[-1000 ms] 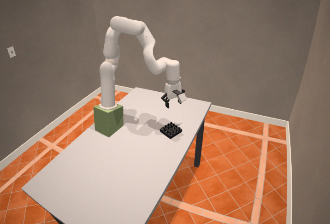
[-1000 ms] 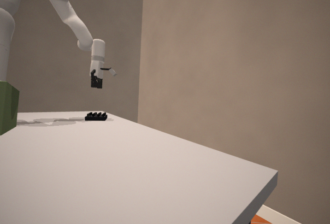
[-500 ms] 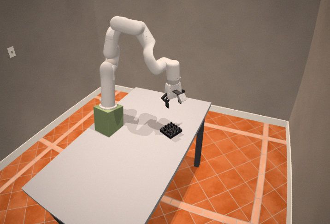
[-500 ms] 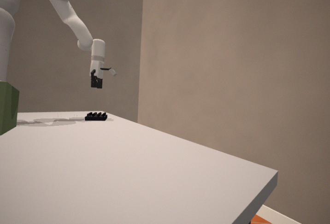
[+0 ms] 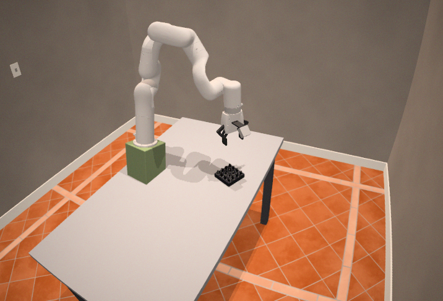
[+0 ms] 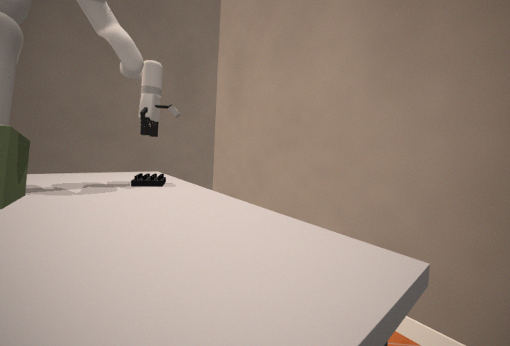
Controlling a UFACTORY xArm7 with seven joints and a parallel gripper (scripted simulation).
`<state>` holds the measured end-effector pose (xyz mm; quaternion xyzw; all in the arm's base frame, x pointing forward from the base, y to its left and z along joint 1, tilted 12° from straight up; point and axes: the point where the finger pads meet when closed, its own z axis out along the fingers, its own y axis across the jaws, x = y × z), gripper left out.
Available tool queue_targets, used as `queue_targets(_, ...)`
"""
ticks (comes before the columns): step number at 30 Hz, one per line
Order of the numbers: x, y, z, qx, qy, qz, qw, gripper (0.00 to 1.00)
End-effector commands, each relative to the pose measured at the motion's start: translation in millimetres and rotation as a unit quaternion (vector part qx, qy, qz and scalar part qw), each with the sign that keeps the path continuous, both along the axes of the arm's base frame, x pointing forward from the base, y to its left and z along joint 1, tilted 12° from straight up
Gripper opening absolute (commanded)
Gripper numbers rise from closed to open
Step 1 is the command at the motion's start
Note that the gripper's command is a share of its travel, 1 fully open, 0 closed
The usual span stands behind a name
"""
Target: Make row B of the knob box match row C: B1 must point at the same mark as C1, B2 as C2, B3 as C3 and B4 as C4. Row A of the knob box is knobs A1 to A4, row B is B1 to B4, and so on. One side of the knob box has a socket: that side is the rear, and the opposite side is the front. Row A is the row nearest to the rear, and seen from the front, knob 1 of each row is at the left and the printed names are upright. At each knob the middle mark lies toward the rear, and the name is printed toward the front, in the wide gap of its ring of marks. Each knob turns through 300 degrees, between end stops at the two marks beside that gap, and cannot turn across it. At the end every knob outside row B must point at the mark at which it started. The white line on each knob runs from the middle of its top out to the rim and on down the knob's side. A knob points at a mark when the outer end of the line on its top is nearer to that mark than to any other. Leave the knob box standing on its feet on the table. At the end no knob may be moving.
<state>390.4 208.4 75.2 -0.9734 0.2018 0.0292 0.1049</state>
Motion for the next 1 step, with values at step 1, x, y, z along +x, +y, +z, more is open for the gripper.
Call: queue_targets(1,1.5,0.2,1.5,0.001,-0.002,-0.001,1.000,1.00)
